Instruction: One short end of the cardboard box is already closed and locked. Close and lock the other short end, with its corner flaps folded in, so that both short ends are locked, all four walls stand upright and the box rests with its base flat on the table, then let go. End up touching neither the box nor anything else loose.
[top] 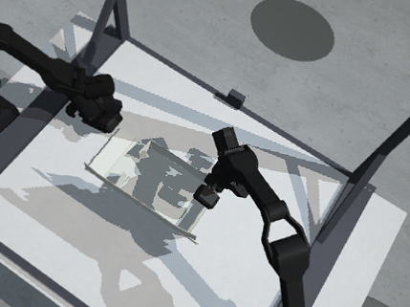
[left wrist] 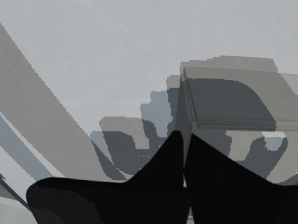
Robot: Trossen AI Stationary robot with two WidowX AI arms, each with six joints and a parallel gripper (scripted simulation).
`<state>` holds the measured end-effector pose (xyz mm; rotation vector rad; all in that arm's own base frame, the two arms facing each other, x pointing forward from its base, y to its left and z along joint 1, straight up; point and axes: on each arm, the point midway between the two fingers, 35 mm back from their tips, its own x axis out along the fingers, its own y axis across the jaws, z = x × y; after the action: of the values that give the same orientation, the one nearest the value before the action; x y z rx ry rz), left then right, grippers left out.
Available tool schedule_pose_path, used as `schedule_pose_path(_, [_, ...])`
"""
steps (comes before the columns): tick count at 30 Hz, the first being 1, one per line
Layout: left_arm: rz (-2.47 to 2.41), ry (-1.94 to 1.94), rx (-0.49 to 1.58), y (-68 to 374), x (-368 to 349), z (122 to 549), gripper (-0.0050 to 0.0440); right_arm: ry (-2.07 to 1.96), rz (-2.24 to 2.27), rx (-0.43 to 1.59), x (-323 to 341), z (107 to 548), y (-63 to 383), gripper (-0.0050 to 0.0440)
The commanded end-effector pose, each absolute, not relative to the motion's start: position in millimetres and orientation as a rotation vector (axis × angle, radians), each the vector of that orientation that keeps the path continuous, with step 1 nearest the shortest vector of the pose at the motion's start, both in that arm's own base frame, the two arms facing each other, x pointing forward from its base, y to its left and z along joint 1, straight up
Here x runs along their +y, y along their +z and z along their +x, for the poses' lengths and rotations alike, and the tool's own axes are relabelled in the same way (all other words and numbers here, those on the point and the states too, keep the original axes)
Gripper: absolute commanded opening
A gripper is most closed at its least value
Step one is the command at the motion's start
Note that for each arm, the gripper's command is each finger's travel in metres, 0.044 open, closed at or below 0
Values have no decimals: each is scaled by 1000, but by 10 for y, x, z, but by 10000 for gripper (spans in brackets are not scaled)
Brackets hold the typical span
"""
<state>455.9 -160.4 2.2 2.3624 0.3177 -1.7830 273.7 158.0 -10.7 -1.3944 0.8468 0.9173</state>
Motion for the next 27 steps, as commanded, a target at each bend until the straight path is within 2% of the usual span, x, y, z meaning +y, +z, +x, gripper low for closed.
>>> schedule_pose_path(1, [2370, -1757, 304, 105, -1621, 4593, 0, 905, -1397, 836, 1592, 2811, -71, 0])
schedule_pose_path(27, [2370, -1757, 304, 105, -1621, 4593, 0, 904, -1398, 834, 1593, 3082, -26, 0])
